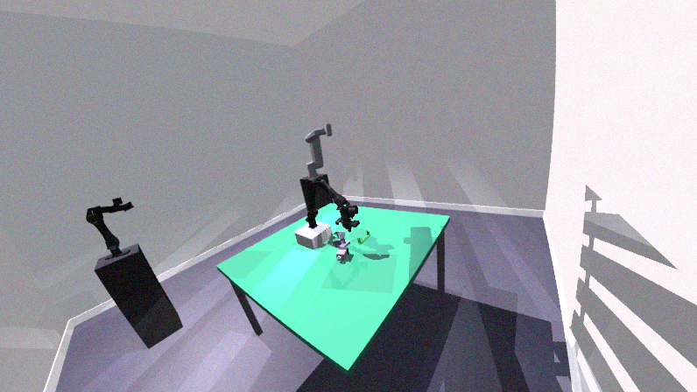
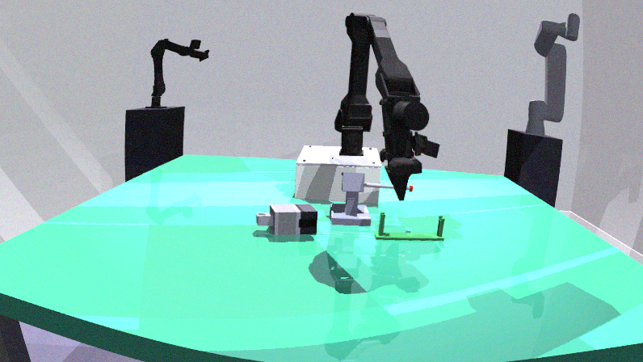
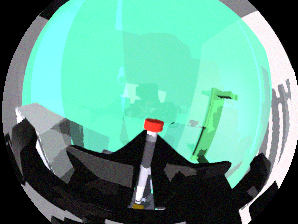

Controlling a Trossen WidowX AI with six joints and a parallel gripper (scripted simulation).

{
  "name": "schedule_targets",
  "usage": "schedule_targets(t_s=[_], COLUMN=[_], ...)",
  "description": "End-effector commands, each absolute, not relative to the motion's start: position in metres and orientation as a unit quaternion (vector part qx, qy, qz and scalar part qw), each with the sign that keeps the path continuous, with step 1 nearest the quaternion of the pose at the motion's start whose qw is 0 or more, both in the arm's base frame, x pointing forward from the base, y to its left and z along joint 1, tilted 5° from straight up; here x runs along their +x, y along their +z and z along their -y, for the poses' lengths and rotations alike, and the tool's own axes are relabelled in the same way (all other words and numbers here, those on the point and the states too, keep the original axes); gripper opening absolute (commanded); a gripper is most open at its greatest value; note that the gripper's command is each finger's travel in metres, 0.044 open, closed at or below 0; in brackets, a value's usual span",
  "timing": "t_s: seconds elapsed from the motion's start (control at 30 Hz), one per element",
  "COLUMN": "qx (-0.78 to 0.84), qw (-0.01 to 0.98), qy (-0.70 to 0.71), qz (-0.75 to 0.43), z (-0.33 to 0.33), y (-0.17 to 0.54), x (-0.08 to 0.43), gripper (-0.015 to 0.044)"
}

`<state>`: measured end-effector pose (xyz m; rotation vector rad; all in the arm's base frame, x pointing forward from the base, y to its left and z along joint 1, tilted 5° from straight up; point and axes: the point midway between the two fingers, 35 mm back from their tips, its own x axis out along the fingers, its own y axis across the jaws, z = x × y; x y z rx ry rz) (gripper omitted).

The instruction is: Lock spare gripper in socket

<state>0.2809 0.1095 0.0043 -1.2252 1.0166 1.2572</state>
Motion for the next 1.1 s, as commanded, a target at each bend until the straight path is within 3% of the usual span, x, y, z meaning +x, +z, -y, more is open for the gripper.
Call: schedule_targets(t_s=[0.0,1.07], qx=[-0.506,-0.504], qw=[0.533,0.534], qy=[0.533,0.537], qz=[-0.418,-0.415], z=[-0.114,-0.137], y=[0.006,0.011], x=[0.280,0.281], gripper=[0.0000,0.0000])
